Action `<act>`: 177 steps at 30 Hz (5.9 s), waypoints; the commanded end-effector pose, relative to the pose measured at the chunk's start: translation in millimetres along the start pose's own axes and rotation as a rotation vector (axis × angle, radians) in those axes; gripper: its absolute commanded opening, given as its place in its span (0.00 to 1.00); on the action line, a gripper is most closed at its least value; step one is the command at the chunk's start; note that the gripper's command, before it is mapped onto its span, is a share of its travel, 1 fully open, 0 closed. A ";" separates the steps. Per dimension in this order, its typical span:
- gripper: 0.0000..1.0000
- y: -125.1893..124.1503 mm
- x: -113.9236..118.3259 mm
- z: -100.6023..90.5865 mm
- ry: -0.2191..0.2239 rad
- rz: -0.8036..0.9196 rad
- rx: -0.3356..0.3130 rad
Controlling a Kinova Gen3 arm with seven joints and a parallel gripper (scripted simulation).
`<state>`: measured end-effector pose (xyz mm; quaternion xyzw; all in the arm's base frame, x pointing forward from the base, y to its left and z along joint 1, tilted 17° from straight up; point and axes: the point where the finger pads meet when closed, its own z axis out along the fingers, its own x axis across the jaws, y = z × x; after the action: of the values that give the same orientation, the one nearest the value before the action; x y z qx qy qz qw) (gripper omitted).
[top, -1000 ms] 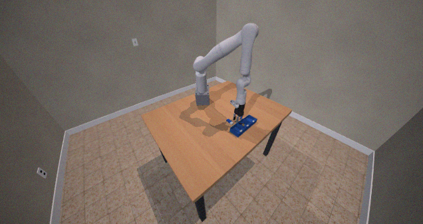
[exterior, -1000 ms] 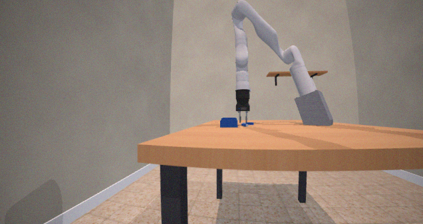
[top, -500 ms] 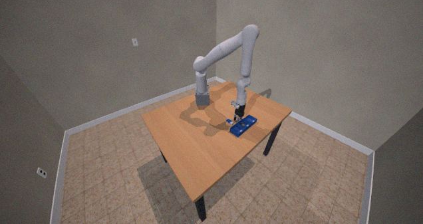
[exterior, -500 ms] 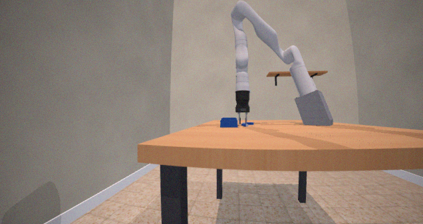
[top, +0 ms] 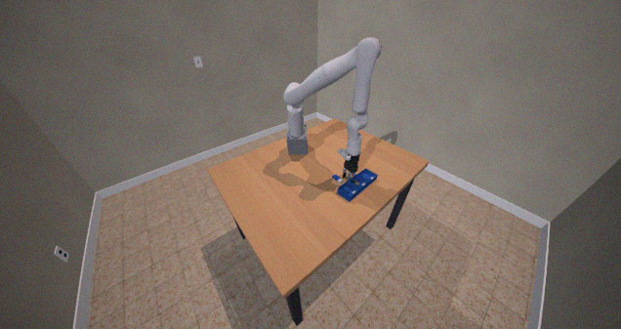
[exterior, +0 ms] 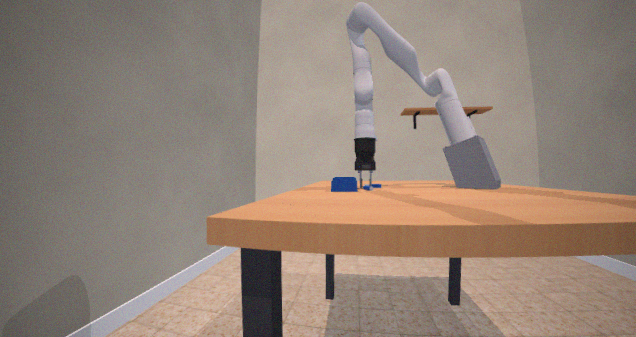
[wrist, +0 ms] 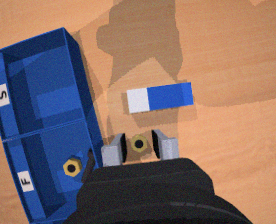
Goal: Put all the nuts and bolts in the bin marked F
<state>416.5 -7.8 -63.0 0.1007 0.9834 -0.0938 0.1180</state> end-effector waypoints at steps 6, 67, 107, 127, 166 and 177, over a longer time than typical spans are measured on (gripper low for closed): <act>0.34 0.6 -0.6 -0.4 -0.001 0.000 -0.001; 0.34 0.6 -0.5 -60.3 -0.001 0.000 -0.001; 0.34 14.5 -72.2 -59.9 -0.001 -0.139 -0.001; 0.34 14.7 -71.4 -44.0 -0.001 -0.139 -0.001; 0.64 13.8 -71.1 -32.9 -0.002 -0.138 -0.001; 0.64 13.8 -71.0 -59.9 -0.001 -0.139 -0.001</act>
<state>472.1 -1.1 5.4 0.0362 0.9880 -0.1051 0.1074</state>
